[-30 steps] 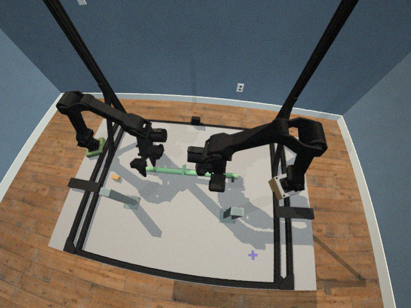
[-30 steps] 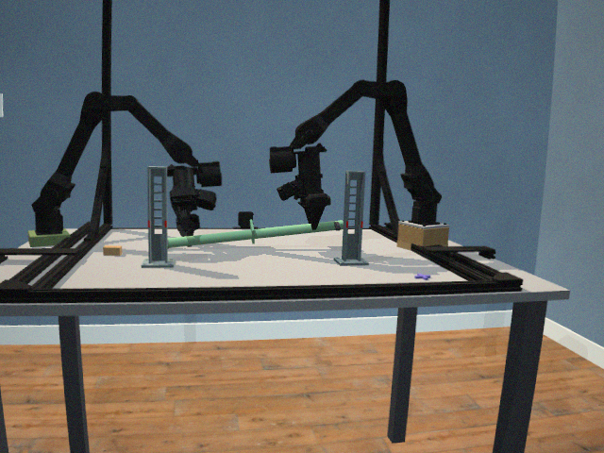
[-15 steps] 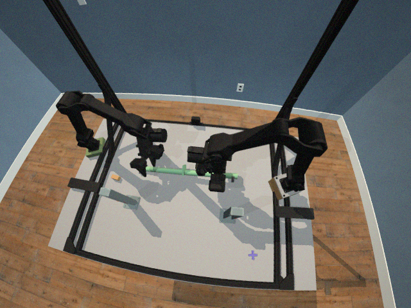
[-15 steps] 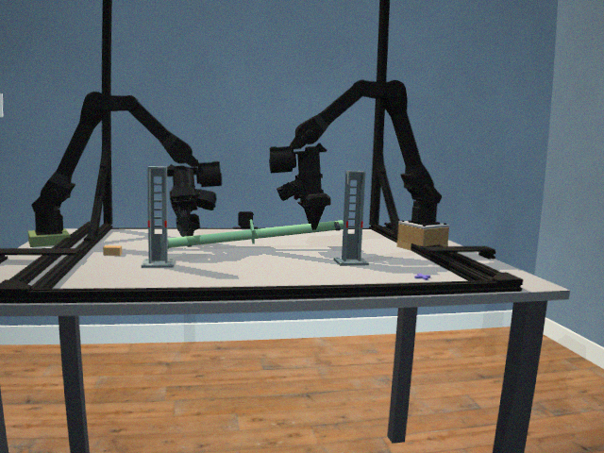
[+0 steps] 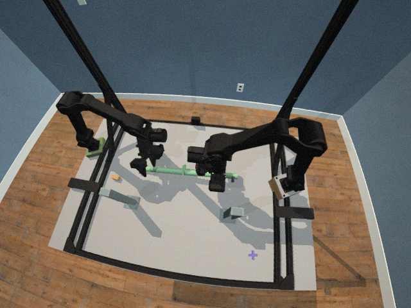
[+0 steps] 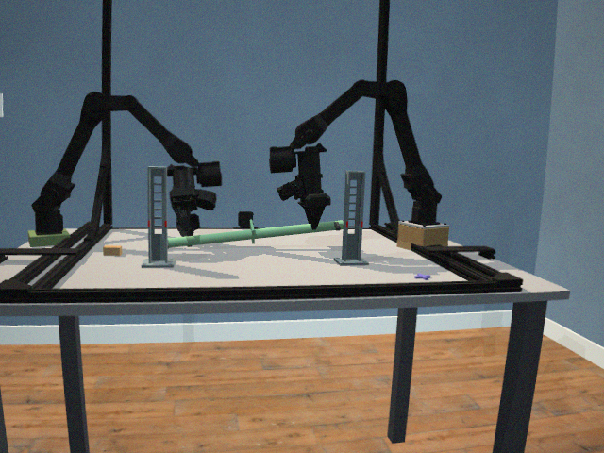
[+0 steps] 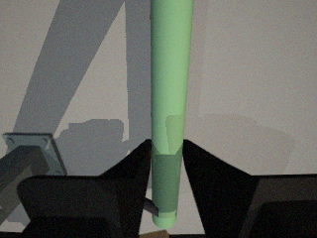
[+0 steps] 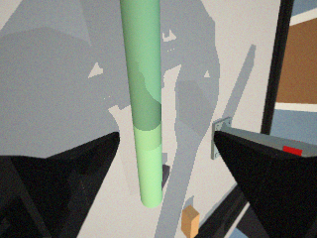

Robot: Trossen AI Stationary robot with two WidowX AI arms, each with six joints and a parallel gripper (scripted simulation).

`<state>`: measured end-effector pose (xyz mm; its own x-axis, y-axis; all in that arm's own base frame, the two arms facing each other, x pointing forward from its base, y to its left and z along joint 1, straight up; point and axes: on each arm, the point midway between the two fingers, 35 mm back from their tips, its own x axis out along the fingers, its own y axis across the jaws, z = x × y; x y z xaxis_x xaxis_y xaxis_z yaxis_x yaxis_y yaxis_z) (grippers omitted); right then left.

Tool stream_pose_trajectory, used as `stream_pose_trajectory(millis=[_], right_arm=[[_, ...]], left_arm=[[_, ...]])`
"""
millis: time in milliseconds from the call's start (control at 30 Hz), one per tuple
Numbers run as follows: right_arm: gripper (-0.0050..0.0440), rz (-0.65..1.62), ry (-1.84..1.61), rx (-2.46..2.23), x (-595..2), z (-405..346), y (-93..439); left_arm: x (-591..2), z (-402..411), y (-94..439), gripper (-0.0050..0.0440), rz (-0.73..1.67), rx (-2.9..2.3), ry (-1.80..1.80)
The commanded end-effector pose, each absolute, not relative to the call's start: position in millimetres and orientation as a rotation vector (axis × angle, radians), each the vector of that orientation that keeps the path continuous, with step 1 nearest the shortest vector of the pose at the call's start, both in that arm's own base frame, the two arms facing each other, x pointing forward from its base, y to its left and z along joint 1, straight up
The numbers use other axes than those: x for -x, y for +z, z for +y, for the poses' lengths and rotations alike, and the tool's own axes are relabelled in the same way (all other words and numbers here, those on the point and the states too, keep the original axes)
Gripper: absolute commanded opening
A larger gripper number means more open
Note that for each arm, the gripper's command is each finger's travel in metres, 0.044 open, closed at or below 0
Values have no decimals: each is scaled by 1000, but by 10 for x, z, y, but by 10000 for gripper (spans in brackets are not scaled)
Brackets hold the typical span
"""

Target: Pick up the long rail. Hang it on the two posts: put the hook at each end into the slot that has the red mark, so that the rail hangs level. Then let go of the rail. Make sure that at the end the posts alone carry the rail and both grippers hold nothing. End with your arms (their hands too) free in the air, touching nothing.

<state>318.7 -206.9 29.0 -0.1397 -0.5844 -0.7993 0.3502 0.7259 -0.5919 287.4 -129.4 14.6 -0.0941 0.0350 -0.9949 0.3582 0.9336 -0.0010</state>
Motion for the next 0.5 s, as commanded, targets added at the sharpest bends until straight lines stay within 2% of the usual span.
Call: stream_pose_trajectory(millis=[0,467], right_arm=[[440,1511,-769,170,-3238,-1976,198],[440,1511,-771,171,-3259,-1698,620]], left_arm=[[-2882,-1298,149,0,1646,-303,-275],[-2882,-1298,149,0,1646,-303,-275]])
